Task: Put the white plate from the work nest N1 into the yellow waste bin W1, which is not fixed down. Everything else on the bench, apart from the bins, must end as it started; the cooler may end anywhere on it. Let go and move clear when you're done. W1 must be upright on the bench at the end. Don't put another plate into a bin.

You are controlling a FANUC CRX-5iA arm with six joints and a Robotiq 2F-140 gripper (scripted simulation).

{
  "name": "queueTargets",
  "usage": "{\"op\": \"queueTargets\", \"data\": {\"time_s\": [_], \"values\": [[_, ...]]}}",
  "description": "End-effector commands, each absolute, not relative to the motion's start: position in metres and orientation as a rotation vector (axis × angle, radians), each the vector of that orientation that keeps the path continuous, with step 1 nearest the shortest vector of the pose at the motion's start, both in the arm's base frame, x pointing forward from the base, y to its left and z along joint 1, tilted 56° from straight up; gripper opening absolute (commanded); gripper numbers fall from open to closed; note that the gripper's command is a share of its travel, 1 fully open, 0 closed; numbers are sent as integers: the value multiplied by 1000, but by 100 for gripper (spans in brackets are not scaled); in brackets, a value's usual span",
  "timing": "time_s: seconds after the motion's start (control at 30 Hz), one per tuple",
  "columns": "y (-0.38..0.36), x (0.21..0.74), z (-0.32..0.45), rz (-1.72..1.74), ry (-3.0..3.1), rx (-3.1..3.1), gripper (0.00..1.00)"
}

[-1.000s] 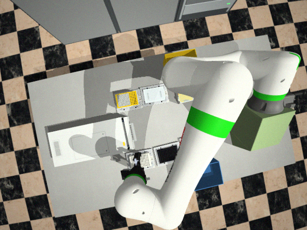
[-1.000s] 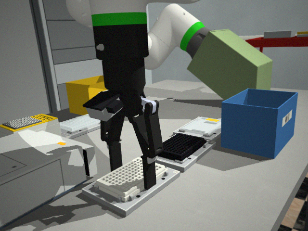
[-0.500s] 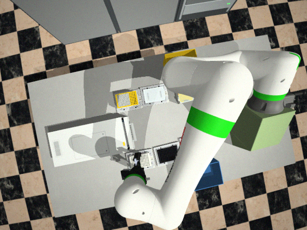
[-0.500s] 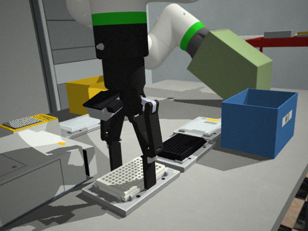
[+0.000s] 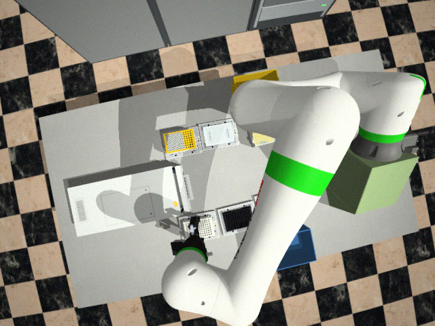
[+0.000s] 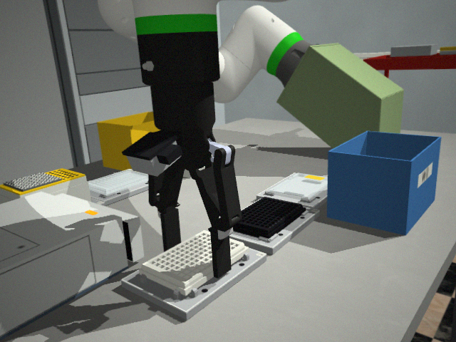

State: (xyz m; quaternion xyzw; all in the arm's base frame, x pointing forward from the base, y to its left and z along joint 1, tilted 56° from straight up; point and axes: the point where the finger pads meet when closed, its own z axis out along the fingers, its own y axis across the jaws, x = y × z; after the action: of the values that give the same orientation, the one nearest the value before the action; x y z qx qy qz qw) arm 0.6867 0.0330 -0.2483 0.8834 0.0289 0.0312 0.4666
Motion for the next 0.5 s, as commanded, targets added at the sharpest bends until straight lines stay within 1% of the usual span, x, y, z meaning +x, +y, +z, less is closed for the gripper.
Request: {"op": "queueTargets", "data": {"time_s": [0.0, 0.47], "values": [[36, 687, -247, 80, 72, 2169, 10], [40, 687, -244, 80, 72, 2169, 10]]}}
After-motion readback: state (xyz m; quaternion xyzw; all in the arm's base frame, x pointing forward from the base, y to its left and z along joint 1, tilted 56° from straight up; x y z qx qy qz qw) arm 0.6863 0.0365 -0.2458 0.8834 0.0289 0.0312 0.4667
